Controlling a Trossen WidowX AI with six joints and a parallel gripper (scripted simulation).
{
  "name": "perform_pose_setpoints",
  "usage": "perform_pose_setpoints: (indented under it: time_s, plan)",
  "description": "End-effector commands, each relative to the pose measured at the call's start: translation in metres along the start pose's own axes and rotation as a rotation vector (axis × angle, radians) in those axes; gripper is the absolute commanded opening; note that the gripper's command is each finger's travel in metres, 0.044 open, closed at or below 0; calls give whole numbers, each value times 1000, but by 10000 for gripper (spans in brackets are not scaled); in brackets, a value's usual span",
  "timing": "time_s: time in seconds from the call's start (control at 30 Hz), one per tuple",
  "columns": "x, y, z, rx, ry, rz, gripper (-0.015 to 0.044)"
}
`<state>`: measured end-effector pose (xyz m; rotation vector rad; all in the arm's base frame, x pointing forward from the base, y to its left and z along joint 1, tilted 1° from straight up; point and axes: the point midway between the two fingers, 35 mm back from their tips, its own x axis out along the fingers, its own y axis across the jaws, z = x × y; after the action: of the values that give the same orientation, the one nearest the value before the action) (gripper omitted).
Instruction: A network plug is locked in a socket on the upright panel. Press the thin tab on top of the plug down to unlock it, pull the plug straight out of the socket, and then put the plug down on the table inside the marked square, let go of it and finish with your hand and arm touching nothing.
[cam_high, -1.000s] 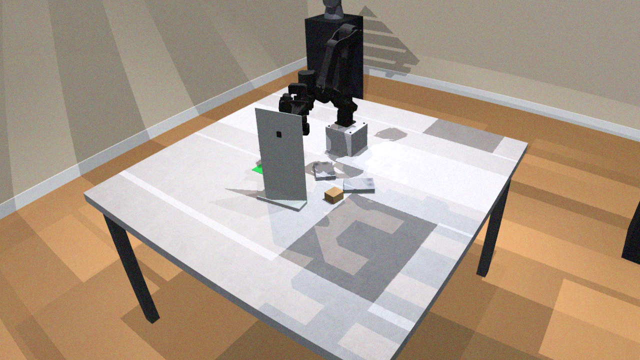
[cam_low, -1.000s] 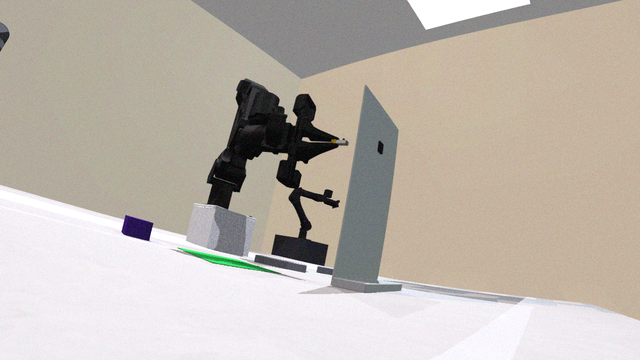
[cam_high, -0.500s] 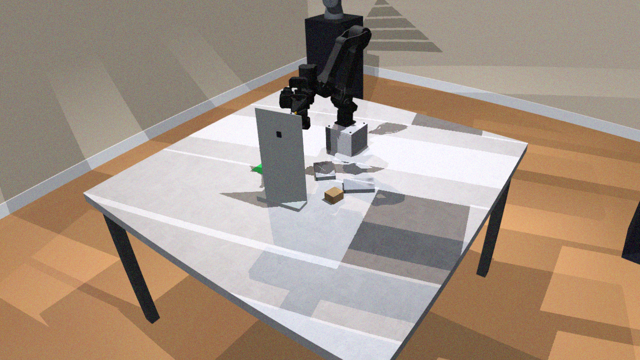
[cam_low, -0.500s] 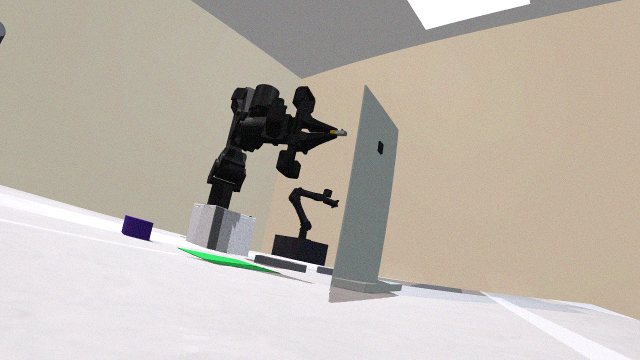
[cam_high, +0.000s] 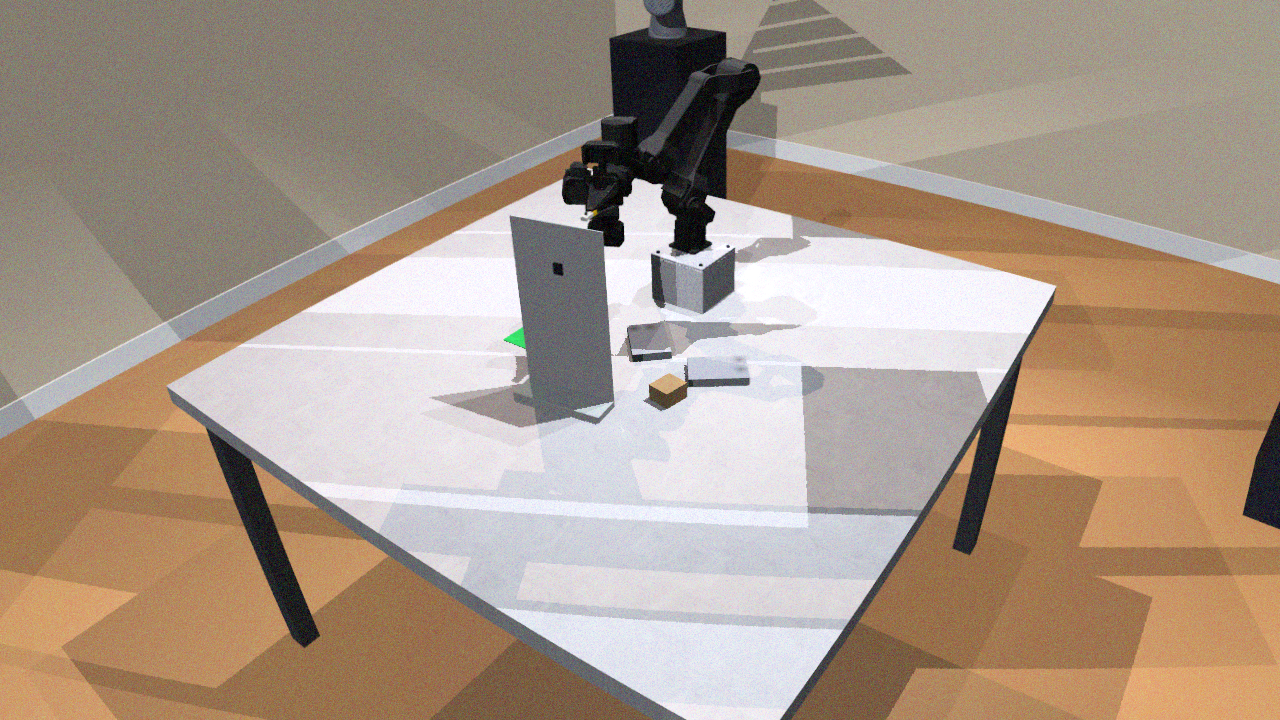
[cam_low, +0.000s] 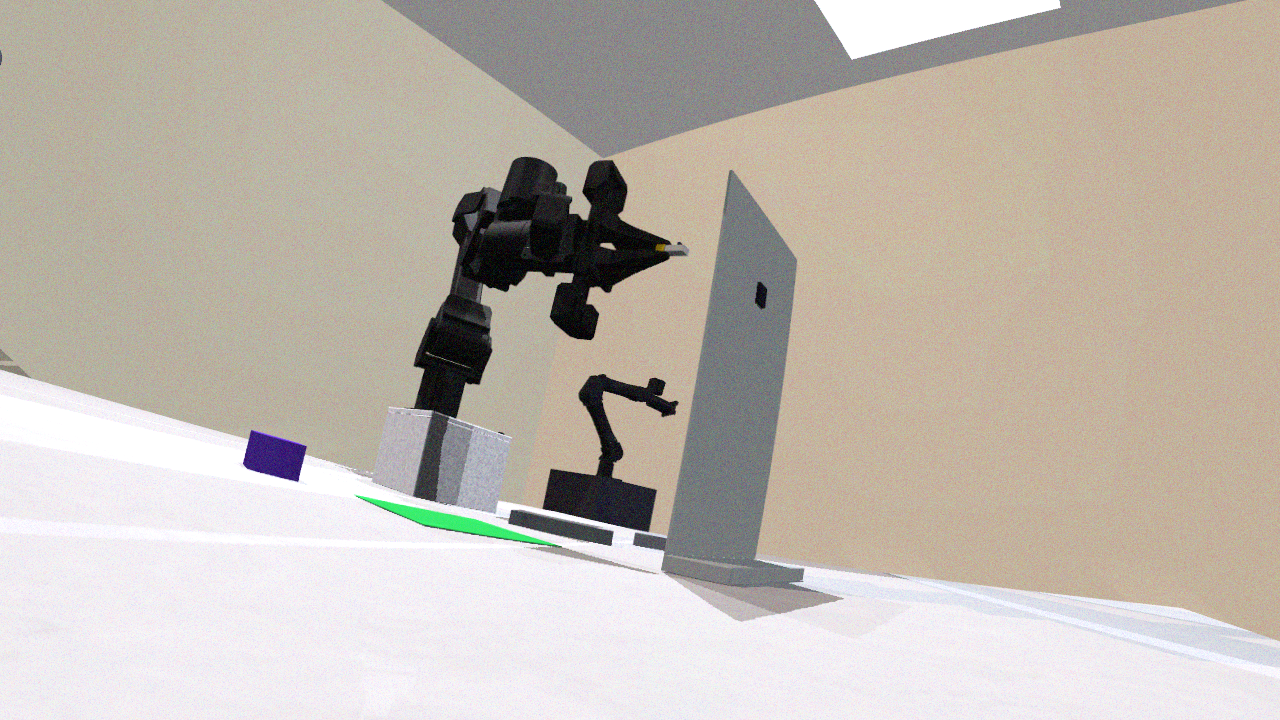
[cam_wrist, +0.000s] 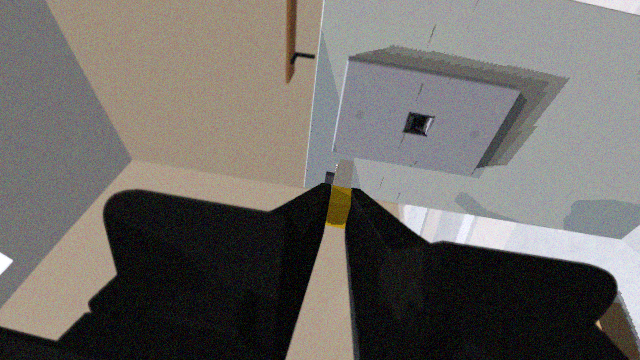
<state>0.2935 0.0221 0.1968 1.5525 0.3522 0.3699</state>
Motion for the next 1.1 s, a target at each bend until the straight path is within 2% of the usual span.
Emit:
perform_pose_setpoints:
  time_s: [0.0, 0.57, 1.07]
  plan:
    - [-2, 5, -1, 1, 2, 2, 0]
    - [4, -54, 55, 185, -263, -252, 0]
    - [-16, -123, 97, 317, -524, -561, 0]
